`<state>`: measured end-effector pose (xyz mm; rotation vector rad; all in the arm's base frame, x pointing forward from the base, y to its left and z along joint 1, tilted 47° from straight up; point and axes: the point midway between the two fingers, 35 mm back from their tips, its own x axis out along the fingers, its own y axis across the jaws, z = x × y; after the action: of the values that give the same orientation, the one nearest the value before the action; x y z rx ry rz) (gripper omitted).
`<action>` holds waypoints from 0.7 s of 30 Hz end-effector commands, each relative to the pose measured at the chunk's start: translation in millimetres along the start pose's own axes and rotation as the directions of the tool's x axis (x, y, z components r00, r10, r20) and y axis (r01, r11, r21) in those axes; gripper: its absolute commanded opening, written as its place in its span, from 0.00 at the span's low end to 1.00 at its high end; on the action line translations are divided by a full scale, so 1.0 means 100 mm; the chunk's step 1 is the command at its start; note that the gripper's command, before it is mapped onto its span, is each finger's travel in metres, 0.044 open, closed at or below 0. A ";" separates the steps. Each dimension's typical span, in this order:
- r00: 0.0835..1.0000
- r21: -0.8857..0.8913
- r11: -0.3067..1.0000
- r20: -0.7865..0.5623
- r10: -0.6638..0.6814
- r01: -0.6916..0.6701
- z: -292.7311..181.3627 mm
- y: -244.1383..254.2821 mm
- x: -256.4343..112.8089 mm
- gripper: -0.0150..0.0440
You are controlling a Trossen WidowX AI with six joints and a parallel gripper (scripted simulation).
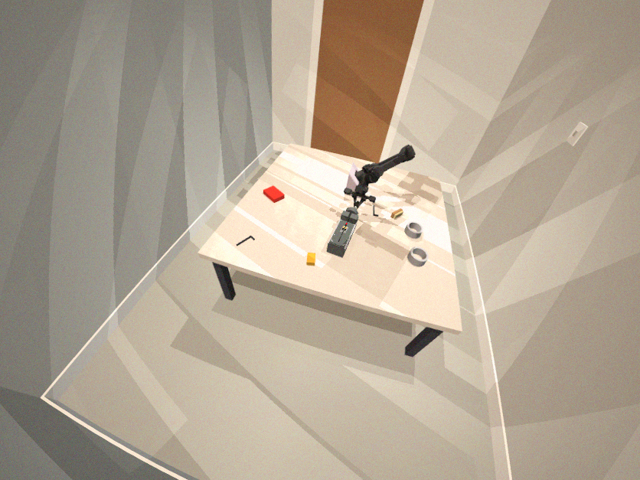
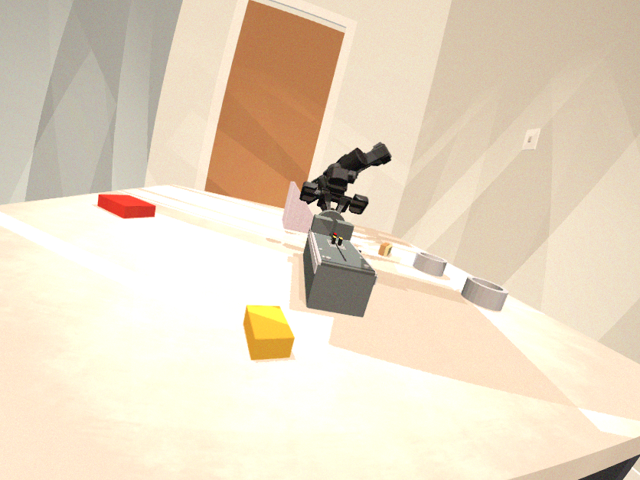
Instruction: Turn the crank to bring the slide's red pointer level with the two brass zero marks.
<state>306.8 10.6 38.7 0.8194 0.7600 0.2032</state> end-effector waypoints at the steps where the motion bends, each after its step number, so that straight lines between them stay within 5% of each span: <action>1: 1.000 0.008 1.000 0.008 -0.010 0.010 0.02 -0.08 -0.03 0.25; 21: 1.000 0.007 1.000 0.009 -0.010 0.010 0.01 -0.20 -0.01 0.25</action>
<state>305.5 1.5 31.5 0.8195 0.7502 0.2176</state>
